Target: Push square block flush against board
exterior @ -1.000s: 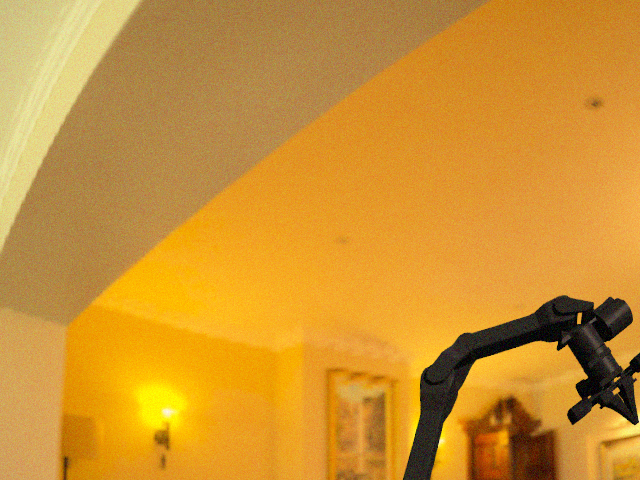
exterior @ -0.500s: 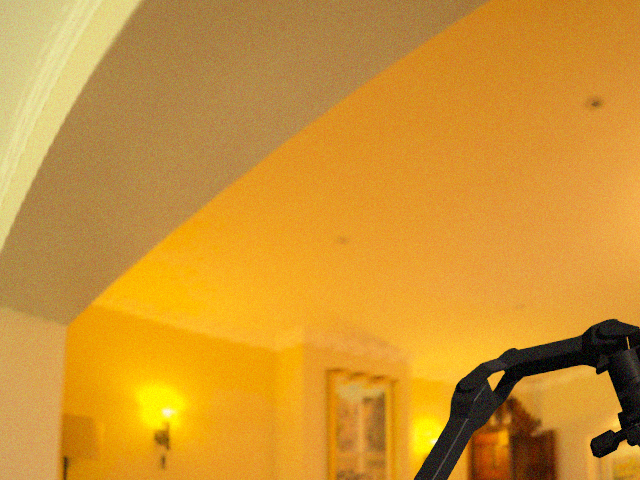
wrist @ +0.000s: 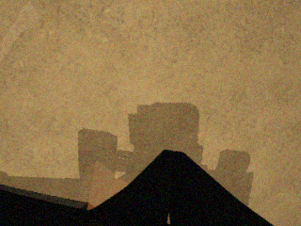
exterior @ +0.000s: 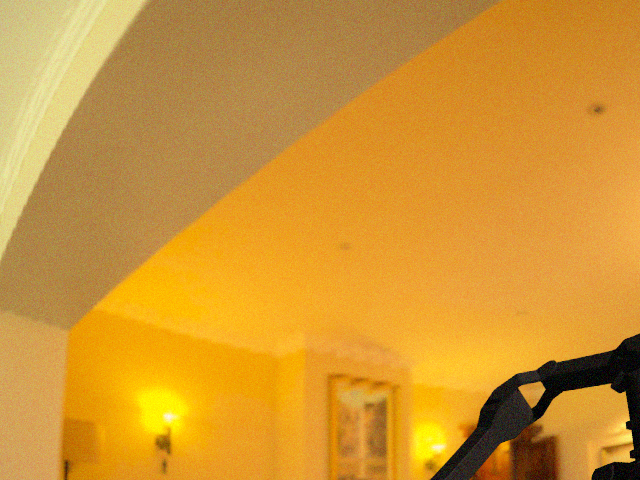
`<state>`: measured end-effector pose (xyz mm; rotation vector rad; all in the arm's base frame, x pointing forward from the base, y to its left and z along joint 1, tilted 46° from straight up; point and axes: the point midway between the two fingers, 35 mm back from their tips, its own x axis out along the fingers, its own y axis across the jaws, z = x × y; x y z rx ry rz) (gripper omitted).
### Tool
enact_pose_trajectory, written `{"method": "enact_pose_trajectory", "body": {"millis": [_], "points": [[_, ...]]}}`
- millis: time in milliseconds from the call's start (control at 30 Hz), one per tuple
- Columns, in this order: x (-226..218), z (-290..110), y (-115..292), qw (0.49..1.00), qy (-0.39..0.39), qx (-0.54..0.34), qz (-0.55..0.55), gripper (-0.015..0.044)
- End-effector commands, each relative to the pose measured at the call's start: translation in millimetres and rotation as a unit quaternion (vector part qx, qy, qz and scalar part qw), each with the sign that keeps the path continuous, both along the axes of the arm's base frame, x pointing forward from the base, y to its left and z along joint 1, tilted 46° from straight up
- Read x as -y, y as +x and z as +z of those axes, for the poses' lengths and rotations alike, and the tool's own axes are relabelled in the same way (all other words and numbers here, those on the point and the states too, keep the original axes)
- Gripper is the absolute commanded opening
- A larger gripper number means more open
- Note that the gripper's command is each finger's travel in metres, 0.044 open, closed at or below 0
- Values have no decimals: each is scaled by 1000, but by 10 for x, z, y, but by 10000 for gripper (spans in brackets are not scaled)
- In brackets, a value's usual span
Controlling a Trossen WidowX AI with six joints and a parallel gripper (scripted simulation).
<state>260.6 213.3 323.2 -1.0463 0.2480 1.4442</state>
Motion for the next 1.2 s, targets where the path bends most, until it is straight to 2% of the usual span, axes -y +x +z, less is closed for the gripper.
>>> {"method": "enact_pose_trajectory", "body": {"millis": [0, 300, 600, 800, 933, 1167], "points": [[167, -342, 277, 997, -4, -68, -37, 0], [626, -959, 720, 975, 10, -192, -114, 0], [1130, -1501, 969, 936, 49, -297, -183, 0], [1121, -1531, 975, 935, 50, -299, -184, 0], [799, -1834, 979, 935, 51, -299, -183, 0], [782, -1855, 976, 935, 51, -299, -183, 0]]}}
